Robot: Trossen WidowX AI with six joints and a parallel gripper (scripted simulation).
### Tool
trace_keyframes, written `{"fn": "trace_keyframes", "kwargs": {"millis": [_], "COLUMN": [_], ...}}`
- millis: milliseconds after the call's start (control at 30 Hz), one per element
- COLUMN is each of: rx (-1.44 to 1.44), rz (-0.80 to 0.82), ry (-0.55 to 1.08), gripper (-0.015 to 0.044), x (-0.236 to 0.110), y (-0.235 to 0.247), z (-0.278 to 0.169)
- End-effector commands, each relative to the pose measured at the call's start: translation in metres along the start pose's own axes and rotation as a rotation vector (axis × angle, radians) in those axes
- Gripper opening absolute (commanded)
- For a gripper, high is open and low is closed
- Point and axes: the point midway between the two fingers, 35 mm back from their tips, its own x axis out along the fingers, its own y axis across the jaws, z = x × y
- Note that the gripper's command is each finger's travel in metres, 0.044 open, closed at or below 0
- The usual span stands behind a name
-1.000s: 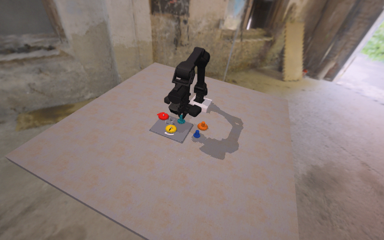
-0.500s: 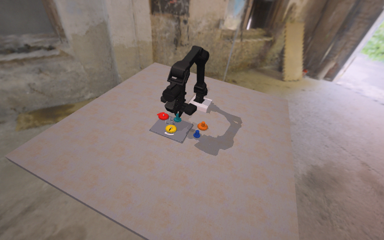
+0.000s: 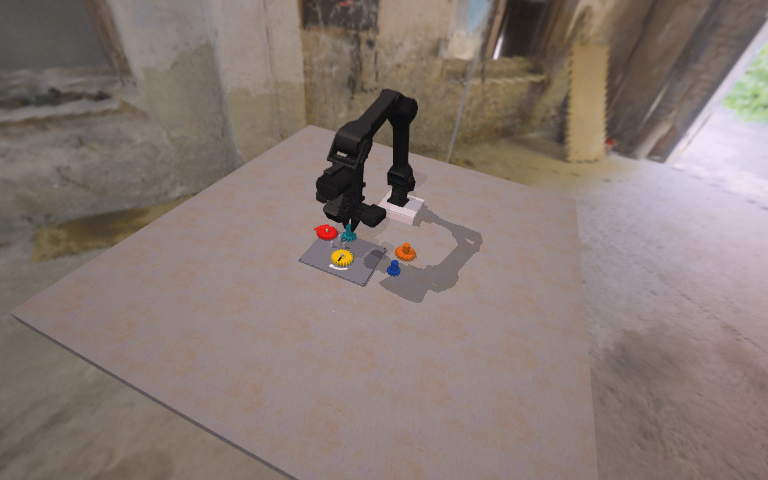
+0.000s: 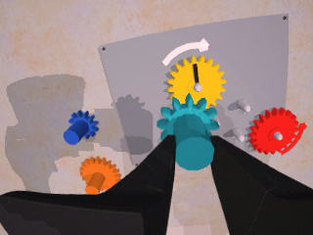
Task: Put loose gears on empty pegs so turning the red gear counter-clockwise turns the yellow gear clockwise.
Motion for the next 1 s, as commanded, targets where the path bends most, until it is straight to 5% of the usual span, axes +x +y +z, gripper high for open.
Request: {"fn": "trace_keyframes", "kwargs": {"millis": [0,967], "rx": [-0.004,-0.003], "rz": [-0.006,-0.011], "ry": [-0.005,0.0], "gripper": [0.0,0.0], "x": [0.002,0.026], "y": [-0.008,-0.055], "z": [-0.004,-0.033]}}
